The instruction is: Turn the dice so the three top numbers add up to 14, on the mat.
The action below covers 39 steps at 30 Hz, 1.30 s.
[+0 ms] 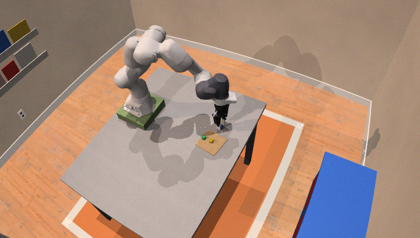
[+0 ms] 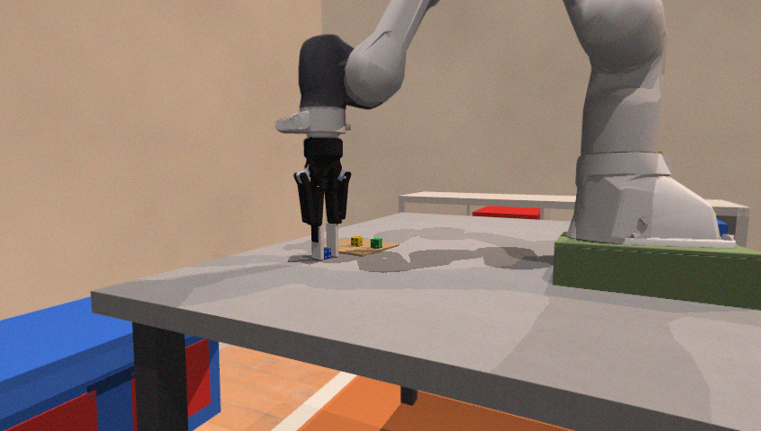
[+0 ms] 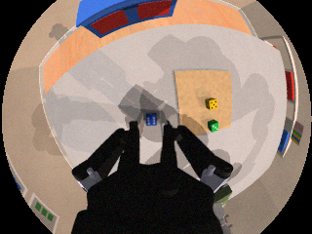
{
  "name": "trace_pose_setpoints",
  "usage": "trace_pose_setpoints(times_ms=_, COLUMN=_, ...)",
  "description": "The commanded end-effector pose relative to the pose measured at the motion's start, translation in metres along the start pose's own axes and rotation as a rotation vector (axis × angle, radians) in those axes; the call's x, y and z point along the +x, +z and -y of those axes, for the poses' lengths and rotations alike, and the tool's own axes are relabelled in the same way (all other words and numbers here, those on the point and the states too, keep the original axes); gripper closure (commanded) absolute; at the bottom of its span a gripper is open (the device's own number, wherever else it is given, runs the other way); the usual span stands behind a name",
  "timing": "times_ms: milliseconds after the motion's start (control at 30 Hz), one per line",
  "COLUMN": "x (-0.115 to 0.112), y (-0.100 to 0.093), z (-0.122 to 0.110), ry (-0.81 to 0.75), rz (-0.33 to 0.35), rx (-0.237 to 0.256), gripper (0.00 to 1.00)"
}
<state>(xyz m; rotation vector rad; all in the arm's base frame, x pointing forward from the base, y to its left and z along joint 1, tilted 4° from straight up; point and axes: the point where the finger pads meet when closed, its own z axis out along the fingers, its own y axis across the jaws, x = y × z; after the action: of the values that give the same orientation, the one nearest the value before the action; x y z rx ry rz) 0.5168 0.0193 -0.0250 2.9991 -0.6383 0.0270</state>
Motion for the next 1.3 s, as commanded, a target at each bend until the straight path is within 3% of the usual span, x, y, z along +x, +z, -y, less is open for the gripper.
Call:
trace_pose_setpoints(times_ms=0, x=0.0016, y=-0.0001, z=0.0007, ry=0.004, rz=-0.004, rx=0.001, gripper=0.79)
trace_pose_setpoints(times_ms=733, x=0.0016, y=-0.0001, z=0.0007, ry=0.004, rz=-0.004, rx=0.001, gripper=0.79)
trace_pose_setpoints(times_ms=767, x=0.0016, y=-0.0001, z=0.0007, ry=0.004, rz=-0.004, rx=0.001, gripper=0.91)
trace_pose_setpoints(times_ms=1267, x=0.0016, y=-0.0001, z=0.0007, ry=0.004, rz=-0.004, rx=0.001, gripper=0.91)
